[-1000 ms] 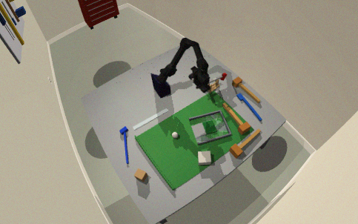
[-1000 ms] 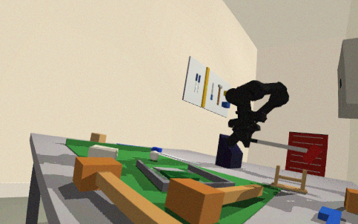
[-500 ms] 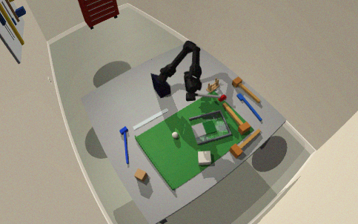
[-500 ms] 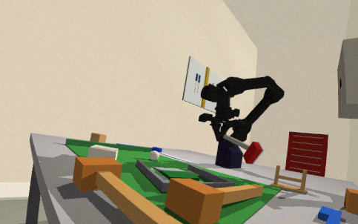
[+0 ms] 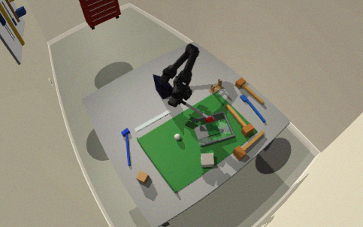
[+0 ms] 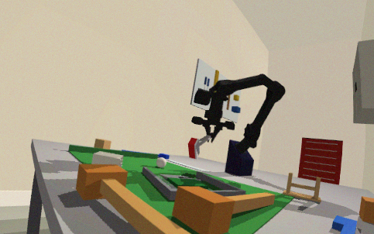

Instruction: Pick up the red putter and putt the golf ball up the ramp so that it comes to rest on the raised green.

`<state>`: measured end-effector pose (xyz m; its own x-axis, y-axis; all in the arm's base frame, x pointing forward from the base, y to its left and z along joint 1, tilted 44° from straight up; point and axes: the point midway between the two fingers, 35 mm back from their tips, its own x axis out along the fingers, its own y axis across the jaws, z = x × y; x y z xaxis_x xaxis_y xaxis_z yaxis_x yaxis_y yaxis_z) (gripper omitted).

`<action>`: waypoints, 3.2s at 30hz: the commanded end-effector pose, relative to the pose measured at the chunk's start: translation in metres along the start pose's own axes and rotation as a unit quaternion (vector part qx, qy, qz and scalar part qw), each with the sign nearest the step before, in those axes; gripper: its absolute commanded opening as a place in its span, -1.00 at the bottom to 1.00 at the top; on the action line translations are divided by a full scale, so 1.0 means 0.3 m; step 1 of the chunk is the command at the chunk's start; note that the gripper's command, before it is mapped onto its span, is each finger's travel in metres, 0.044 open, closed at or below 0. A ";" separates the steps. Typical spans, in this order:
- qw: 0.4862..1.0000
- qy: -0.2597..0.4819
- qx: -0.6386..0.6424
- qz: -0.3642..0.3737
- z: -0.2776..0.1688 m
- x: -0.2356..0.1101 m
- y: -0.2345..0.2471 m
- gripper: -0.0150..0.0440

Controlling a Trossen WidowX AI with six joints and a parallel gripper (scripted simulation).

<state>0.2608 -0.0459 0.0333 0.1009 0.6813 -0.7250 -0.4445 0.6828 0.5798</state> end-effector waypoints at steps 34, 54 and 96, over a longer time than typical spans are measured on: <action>0.928 0.020 0.372 0.002 -0.400 0.095 -0.265 -0.49; 0.928 0.019 0.372 0.003 -0.403 0.192 -0.262 -0.49; 0.927 0.021 0.376 0.004 -0.451 0.219 -0.307 -0.49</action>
<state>0.1837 -0.1039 -0.1239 0.0593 0.6882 -0.7231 0.3005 0.6784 0.6704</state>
